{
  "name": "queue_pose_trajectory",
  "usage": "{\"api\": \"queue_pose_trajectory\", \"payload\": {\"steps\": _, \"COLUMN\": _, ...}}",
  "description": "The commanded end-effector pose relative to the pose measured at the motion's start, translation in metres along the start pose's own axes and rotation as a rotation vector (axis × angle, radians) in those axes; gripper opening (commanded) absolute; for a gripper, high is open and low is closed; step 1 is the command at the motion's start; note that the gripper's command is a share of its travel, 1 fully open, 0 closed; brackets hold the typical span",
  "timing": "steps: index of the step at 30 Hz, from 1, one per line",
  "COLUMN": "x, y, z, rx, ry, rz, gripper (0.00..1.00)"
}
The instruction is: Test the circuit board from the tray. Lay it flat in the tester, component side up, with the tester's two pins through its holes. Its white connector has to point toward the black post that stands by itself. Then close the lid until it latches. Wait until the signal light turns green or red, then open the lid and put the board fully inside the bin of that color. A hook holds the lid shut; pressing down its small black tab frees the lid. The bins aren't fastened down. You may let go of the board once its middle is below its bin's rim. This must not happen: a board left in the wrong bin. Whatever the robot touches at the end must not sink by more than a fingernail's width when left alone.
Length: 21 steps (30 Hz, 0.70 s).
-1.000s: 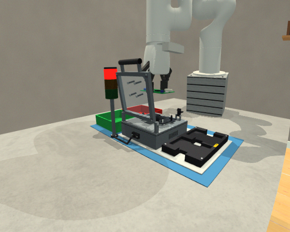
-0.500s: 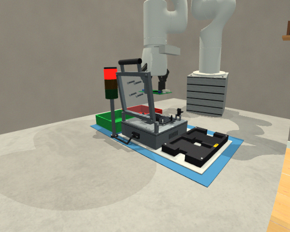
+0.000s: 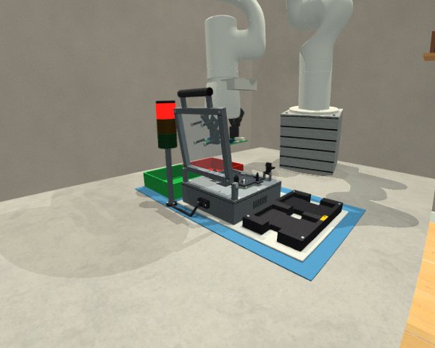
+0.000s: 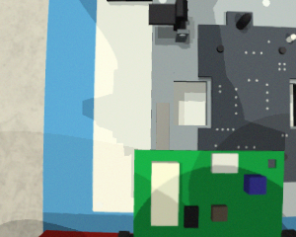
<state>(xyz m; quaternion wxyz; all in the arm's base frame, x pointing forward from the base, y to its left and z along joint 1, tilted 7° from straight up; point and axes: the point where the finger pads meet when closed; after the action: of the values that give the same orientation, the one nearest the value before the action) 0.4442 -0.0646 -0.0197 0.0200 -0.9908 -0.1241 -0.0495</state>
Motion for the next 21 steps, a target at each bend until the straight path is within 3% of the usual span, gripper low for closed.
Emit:
{"api": "queue_pose_trajectory", "payload": {"steps": 1, "x": -0.025, "y": 0.031, "z": 0.011, "rx": -0.027, "ry": 0.023, "rz": -0.002, "gripper": 0.79}}
{"api": "queue_pose_trajectory", "payload": {"steps": 3, "x": -0.025, "y": 0.031, "z": 0.011, "rx": -0.027, "ry": 0.023, "rz": -0.002, "gripper": 0.79}}
{"api": "queue_pose_trajectory", "payload": {"steps": 13, "x": -0.071, "y": 0.084, "z": 0.03, "rx": -0.027, "ry": 0.023, "rz": -0.002, "gripper": 0.79}}
{"api": "queue_pose_trajectory", "payload": {"steps": 21, "x": -0.081, "y": 0.096, "z": 0.034, "rx": -0.027, "ry": 0.023, "rz": -0.002, "gripper": 0.79}}
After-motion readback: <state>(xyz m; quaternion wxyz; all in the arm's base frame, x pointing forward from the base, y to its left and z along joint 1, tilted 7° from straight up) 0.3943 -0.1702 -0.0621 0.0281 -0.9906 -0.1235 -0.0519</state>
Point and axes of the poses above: the point where the finger pads meet when closed, its own z axis out along the fingers, its own x axis across the jaws, y = z × x, and after that the axes turned 14 degrees about -z, right-handed
